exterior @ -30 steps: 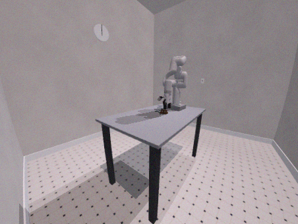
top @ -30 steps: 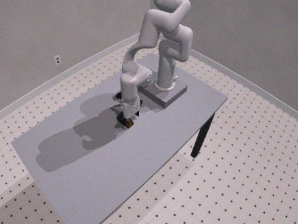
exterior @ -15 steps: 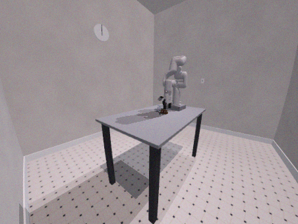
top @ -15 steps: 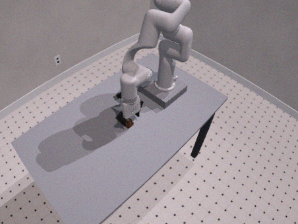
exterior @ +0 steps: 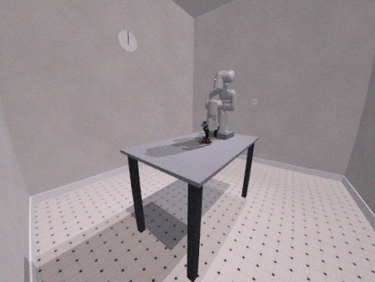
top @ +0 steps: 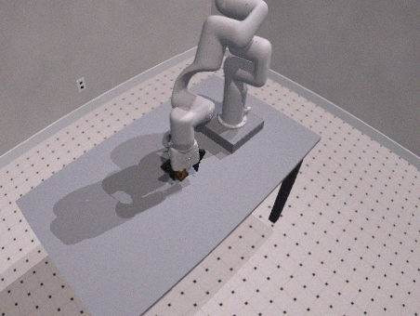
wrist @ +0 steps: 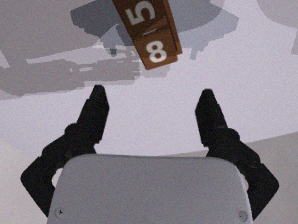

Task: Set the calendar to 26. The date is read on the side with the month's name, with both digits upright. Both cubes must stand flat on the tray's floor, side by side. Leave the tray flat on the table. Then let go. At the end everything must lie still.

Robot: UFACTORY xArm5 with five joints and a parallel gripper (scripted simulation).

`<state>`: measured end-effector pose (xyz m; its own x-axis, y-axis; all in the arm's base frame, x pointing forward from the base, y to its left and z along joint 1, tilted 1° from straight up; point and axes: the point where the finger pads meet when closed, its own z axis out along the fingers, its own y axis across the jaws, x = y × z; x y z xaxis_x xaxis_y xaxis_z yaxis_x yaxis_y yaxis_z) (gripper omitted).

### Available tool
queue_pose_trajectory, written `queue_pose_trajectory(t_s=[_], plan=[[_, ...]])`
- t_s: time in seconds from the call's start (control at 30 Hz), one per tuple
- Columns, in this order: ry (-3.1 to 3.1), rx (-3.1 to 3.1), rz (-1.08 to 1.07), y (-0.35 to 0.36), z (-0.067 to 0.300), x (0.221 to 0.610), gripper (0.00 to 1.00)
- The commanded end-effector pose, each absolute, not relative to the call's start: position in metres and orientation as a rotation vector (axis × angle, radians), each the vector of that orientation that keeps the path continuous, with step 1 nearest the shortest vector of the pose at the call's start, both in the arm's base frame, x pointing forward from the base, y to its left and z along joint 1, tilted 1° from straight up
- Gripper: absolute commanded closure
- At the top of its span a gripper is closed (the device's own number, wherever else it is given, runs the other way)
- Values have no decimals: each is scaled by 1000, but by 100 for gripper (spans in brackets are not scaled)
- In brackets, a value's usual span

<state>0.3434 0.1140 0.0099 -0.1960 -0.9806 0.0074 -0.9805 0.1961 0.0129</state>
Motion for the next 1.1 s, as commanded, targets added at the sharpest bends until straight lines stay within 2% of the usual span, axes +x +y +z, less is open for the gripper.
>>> queue_pose_trajectory(t_s=[0.0,1.07], plan=[[-2543,1824,-6,117,11,347,0],[-2930,1100,1,152,10,370,0]])
